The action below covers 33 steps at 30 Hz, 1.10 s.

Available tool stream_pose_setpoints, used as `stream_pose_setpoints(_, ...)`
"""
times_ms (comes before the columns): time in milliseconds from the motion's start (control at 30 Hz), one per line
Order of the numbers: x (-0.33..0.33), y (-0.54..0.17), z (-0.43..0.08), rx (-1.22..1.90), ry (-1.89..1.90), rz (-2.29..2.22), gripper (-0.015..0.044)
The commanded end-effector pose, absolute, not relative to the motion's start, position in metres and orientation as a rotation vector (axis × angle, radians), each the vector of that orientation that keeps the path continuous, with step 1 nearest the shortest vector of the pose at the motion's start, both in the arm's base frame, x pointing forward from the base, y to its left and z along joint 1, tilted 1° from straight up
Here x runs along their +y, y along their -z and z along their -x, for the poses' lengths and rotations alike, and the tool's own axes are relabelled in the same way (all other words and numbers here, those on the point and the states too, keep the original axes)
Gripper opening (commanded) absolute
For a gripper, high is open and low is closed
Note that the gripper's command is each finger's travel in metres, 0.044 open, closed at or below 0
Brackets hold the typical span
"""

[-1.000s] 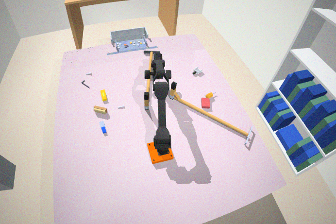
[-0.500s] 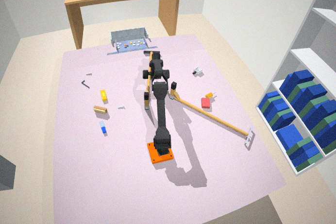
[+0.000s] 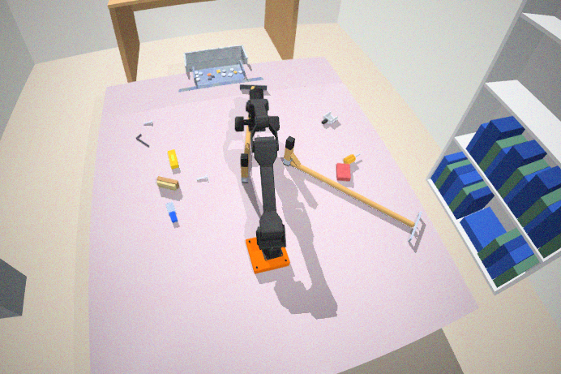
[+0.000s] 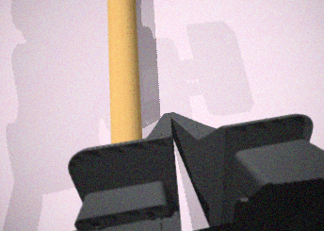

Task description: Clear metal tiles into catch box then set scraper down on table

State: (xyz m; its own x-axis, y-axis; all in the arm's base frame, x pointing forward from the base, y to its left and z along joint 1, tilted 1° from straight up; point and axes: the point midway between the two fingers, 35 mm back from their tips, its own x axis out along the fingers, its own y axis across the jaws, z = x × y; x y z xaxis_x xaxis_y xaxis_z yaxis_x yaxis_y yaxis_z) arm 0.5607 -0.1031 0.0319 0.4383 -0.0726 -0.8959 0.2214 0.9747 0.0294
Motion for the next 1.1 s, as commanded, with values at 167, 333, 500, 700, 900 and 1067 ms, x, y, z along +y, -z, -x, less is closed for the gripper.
stream_pose_setpoints(167, -0.094, -0.030, -0.563, 1.110, 0.189, -0.151, 0.0000)
stream_pose_setpoints(333, -0.089, -0.030, -0.565, 1.110, 0.189, -0.152, 0.0000)
stream_pose_setpoints(500, -0.085, -0.030, -0.566, 1.110, 0.189, -0.152, 0.0000)
stream_pose_setpoints(700, -0.079, -0.030, -0.568, 1.110, 0.188, -0.152, 0.0000)
stream_pose_setpoints(900, -0.073, -0.030, -0.570, 1.109, 0.188, -0.153, 0.0000)
stream_pose_setpoints(1067, -0.068, -0.031, -0.571, 1.109, 0.188, -0.153, 0.0000)
